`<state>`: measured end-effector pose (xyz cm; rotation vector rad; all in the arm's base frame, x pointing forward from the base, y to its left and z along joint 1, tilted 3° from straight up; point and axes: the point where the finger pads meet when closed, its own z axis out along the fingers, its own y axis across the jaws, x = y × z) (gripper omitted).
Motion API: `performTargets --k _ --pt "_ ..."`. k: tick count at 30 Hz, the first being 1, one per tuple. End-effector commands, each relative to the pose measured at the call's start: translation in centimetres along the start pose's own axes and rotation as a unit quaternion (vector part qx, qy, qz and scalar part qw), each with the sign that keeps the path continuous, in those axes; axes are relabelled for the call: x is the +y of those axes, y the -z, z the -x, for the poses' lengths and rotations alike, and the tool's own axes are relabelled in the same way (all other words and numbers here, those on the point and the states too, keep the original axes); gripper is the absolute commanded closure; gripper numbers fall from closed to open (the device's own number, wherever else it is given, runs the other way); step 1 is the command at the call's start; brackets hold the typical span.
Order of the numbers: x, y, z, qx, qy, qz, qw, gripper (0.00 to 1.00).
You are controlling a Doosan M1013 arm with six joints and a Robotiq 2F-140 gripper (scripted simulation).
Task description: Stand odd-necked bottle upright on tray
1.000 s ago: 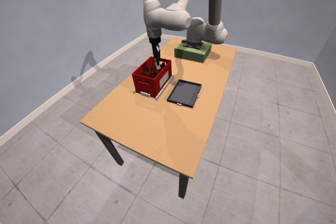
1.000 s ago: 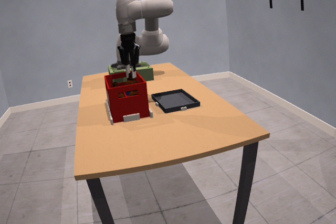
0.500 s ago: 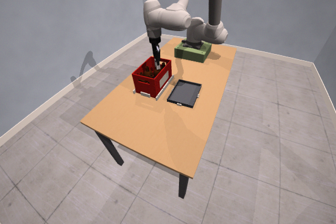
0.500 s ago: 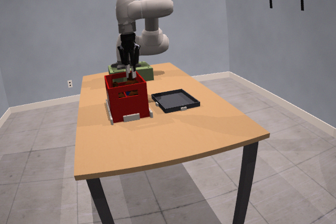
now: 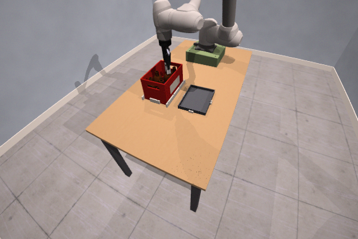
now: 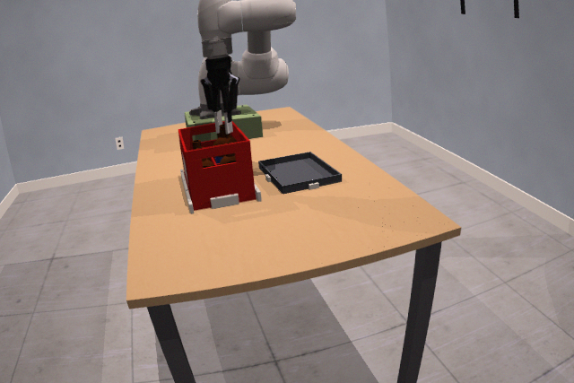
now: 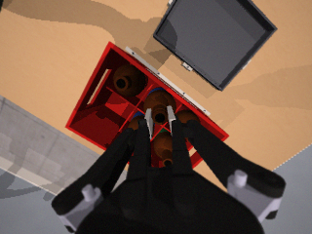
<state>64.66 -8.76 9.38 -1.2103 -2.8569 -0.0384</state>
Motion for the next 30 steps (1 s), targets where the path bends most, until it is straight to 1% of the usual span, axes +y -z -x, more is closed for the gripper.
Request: performTargets --k 1,20,30 --pt "0.3 0.3 -0.1 0.0 -0.002 0.002 1.0 1.0" --pt "0.3 0.6 -0.1 0.0 -0.002 0.002 1.0 1.0" --pt "0.3 1.4 -0.1 0.0 -0.002 0.002 1.0 1.0"
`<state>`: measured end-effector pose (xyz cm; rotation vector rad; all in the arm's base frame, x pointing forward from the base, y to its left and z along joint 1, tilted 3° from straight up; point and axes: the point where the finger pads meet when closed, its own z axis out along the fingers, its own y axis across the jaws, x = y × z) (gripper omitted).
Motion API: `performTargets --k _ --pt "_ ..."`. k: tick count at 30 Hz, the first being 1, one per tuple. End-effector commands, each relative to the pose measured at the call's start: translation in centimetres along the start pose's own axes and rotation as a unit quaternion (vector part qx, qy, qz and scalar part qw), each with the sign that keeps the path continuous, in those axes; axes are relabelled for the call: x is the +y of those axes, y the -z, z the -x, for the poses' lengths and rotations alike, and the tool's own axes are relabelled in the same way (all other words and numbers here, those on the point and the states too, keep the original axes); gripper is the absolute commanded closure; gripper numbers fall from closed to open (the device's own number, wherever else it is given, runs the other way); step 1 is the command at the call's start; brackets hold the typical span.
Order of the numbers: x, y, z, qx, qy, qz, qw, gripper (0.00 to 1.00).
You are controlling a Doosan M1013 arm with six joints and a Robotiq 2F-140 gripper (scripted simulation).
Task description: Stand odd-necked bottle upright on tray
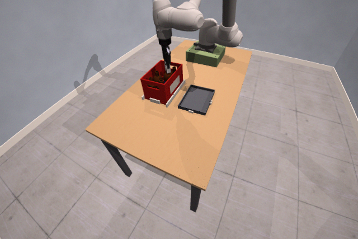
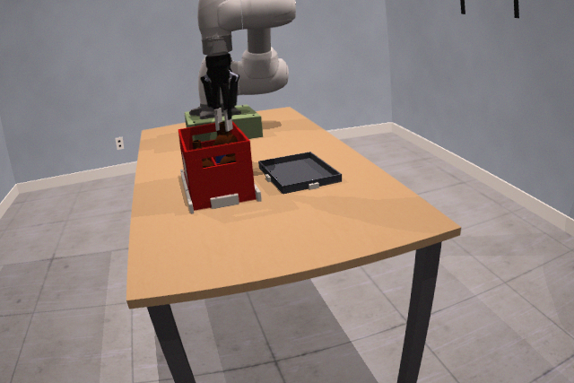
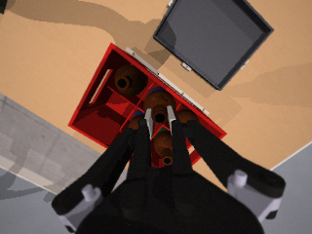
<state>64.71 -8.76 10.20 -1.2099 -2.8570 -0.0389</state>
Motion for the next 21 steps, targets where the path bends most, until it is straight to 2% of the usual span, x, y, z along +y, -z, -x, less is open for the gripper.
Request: performTargets --k 1,21 --pt "0.3 0.7 -0.1 0.0 -0.002 0.001 1.0 1.0" --pt "0.3 2.9 0.0 0.0 -0.002 0.001 1.0 1.0"
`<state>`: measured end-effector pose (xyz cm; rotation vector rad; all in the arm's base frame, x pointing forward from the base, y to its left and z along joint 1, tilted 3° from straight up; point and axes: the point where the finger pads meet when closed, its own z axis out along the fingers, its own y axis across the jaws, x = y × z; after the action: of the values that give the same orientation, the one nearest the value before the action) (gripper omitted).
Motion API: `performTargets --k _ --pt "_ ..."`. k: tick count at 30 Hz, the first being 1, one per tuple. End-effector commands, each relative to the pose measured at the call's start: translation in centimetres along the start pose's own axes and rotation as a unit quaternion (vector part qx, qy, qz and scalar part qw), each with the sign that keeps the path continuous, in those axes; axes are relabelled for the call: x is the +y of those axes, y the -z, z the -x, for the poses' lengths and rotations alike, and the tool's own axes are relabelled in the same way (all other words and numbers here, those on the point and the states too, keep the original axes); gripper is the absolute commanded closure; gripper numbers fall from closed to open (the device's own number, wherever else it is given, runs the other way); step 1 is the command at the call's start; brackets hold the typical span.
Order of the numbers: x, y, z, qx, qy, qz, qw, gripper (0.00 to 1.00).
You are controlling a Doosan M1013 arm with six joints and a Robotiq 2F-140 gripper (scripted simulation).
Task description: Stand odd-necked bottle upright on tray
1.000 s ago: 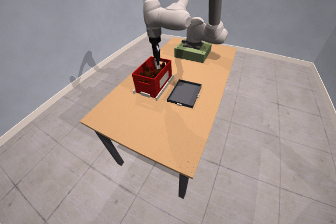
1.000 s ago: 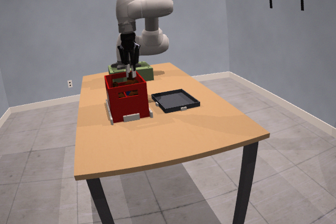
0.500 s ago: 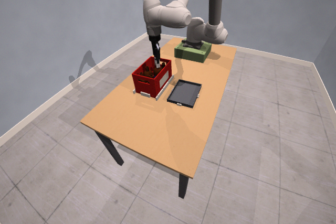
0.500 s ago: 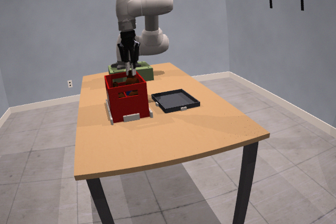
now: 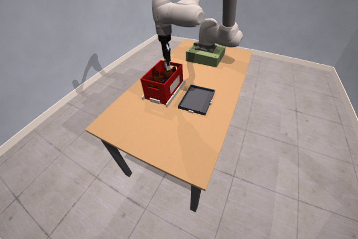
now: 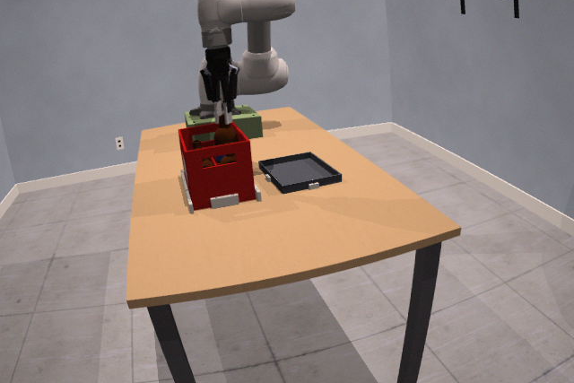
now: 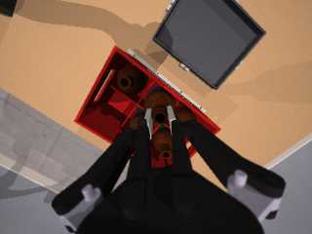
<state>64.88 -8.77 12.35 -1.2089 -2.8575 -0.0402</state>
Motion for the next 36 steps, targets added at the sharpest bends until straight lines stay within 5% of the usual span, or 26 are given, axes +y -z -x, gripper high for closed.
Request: performTargets --k 1,36 --pt "0.2 0.8 0.0 0.0 -0.002 0.001 1.0 1.0" --pt "0.2 2.0 0.0 0.0 -0.002 0.001 1.0 1.0"
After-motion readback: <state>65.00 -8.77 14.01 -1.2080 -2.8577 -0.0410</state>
